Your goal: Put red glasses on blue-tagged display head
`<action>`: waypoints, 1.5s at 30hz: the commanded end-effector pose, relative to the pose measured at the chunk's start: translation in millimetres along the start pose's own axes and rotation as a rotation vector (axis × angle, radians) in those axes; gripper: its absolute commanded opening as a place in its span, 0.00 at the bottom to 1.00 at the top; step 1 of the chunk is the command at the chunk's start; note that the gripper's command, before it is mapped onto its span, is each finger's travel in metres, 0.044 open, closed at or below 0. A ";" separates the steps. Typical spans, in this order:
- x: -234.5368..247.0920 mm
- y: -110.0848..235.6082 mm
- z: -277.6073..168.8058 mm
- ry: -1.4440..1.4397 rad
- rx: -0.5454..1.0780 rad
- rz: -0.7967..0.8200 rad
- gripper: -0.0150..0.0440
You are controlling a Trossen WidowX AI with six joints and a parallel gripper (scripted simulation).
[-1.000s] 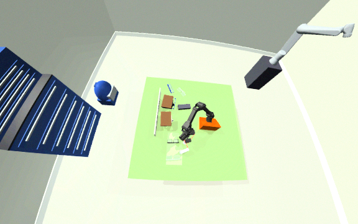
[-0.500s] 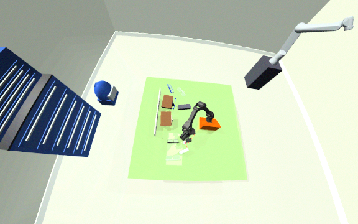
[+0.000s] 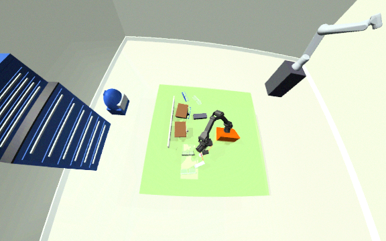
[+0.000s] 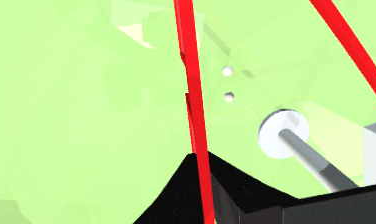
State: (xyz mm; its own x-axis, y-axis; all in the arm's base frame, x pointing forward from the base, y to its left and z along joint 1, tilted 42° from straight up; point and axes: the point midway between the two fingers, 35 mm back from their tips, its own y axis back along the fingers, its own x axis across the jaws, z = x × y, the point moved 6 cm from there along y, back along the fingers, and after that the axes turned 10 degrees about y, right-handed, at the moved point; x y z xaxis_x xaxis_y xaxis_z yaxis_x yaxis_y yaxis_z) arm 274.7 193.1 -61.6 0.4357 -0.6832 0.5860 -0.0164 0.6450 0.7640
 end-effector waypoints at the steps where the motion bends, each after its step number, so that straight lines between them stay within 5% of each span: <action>1: -0.4 -2.2 4.2 0.000 -0.012 0.001 0.25; 45: 1.2 -2.1 -7.4 0.000 -0.011 0.001 0.25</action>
State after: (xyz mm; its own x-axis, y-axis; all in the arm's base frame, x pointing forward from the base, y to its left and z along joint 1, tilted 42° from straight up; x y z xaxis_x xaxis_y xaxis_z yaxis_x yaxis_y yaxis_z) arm 278.2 192.2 -64.8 0.4347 -0.6828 0.5872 -0.0027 0.6510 0.7590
